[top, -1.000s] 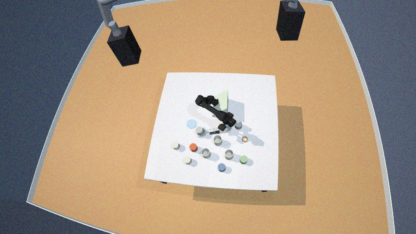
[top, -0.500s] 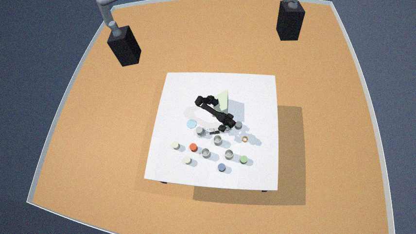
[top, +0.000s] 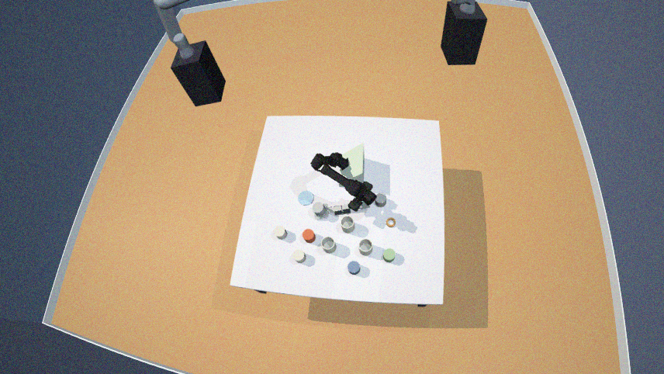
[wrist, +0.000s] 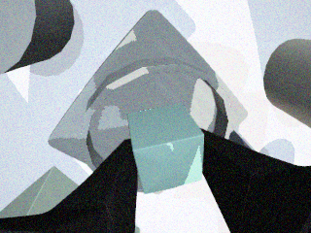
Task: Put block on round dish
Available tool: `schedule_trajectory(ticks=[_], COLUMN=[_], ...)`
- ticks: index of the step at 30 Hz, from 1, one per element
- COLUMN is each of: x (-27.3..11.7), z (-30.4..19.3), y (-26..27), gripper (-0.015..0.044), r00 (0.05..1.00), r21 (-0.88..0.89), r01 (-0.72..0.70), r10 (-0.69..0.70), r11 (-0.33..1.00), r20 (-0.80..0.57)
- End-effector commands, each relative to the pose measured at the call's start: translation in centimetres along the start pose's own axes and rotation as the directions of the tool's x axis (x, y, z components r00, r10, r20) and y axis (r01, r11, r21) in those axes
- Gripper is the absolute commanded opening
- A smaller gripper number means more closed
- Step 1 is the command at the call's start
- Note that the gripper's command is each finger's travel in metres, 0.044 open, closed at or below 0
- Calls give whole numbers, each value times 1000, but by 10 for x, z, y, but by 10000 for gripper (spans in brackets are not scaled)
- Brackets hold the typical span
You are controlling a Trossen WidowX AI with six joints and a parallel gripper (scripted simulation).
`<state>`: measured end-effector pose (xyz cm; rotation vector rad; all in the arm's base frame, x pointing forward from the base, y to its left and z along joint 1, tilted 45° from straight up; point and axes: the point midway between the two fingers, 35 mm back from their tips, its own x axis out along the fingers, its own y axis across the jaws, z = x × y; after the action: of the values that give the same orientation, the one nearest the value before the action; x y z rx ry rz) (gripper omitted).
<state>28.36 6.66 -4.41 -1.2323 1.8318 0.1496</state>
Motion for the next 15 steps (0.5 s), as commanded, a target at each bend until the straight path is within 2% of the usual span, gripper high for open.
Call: schedule_trajectory(ticks=[1,3,15], x=[-3,-12,-72], z=[1,2,3], y=[0,-1,-1], gripper=[30,0,0], r00=[1000,1000,1000], r21=[-3,-3,-4], r01=[2,1,-1], r10=[-2,-1,1], r11=[1000,1000,1000], r20=[1,1,3])
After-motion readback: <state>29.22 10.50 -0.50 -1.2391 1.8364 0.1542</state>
